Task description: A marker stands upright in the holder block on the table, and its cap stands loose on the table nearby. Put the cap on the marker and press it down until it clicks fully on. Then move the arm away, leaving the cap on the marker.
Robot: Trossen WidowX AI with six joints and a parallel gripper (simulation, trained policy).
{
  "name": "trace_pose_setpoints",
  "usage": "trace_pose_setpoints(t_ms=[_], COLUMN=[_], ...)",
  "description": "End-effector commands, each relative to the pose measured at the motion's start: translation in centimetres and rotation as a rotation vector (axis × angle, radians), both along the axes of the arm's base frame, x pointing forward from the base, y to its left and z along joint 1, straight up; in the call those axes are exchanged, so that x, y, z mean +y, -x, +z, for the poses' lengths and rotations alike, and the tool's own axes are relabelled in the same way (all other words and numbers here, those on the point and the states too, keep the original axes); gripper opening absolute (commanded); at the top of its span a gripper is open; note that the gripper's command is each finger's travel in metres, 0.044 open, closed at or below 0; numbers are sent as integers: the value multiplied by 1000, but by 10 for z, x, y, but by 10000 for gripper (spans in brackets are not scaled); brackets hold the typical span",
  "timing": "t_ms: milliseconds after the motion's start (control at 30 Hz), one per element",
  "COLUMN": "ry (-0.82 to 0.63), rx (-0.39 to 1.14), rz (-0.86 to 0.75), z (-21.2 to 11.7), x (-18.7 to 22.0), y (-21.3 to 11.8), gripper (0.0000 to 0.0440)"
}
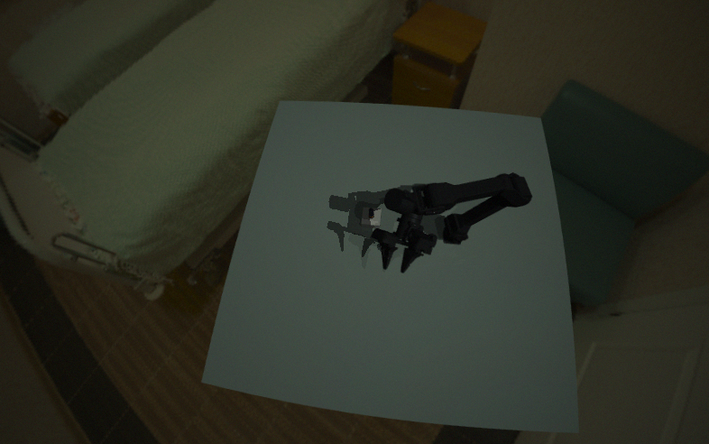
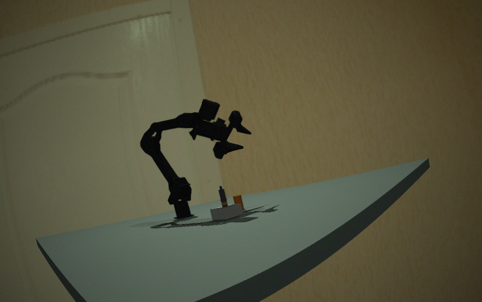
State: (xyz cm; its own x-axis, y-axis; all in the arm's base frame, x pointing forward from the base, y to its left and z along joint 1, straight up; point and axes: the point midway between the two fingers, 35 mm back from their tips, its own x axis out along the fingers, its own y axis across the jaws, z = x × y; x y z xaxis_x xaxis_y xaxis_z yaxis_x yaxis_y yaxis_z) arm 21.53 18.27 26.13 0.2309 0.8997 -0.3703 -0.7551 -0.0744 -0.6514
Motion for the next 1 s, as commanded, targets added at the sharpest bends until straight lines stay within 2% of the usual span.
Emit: trace_pose_setpoints(t_ms=[0, 967], ry=[26, 272], rx=[10, 177], rz=[-22, -171], z=[-2, -35], x=[-5, -47], y=[-4, -19], gripper=[315, 314])
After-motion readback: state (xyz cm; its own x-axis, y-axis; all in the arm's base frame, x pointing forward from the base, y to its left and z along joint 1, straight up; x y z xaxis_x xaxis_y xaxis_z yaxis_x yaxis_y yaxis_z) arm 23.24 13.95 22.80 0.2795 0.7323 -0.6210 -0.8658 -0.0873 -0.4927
